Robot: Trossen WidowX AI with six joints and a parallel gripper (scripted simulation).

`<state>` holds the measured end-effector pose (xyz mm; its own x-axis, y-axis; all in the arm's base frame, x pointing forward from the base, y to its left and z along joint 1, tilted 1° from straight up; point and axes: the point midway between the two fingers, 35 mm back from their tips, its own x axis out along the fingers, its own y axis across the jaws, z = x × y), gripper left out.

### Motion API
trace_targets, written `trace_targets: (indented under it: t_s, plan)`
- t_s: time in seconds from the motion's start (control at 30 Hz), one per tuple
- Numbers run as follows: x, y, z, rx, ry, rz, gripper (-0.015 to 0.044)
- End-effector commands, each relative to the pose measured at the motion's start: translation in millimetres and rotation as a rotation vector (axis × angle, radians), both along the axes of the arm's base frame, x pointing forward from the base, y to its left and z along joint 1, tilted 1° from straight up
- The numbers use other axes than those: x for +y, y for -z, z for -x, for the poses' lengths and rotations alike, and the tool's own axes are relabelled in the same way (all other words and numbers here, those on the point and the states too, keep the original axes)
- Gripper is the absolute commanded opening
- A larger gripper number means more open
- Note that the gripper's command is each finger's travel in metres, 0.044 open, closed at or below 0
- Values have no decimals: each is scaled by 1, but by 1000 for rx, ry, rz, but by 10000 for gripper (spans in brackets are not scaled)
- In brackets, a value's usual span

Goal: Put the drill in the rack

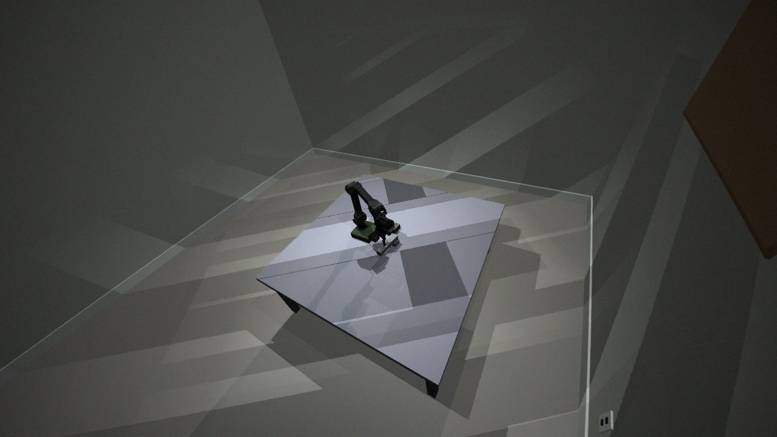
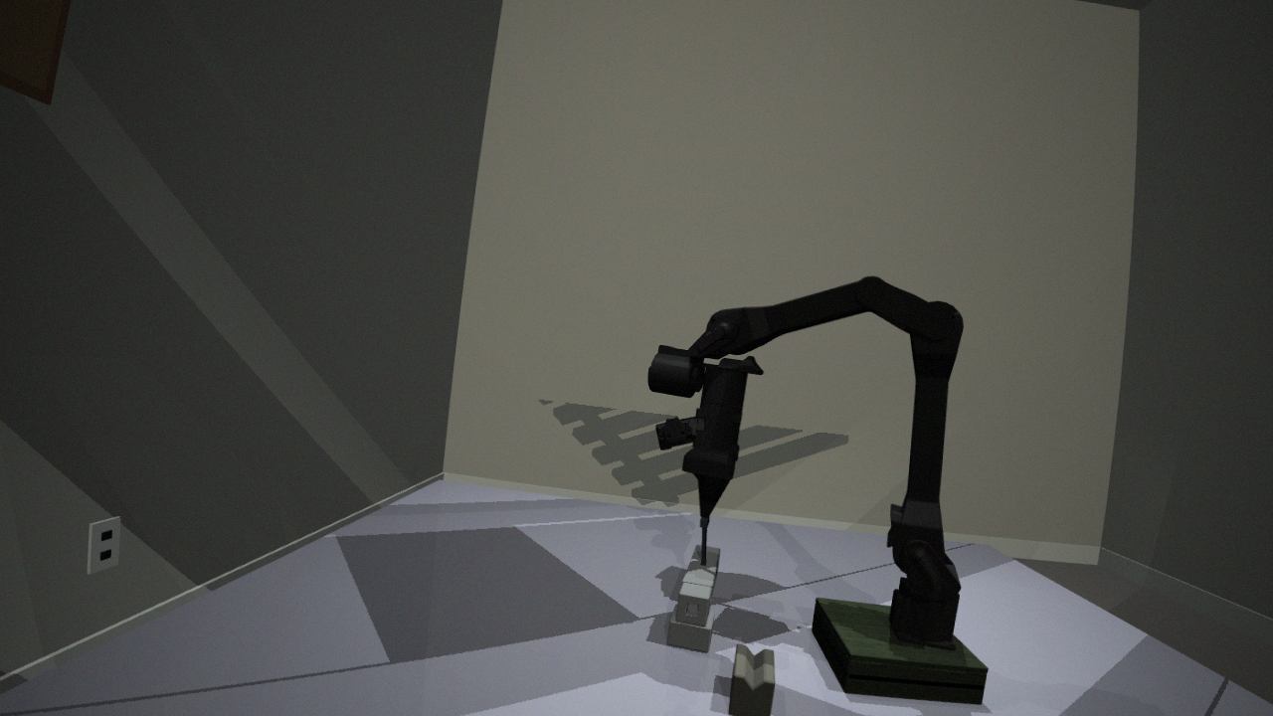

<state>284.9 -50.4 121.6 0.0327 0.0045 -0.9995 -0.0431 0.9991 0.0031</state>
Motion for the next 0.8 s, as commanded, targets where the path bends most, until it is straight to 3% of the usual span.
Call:
trace_targets:
  t_s: [0.0,0.77]
  plan:
    - [-2,9,4,24,0,1,0]
    - [-2,17,8,24,0,1,0]
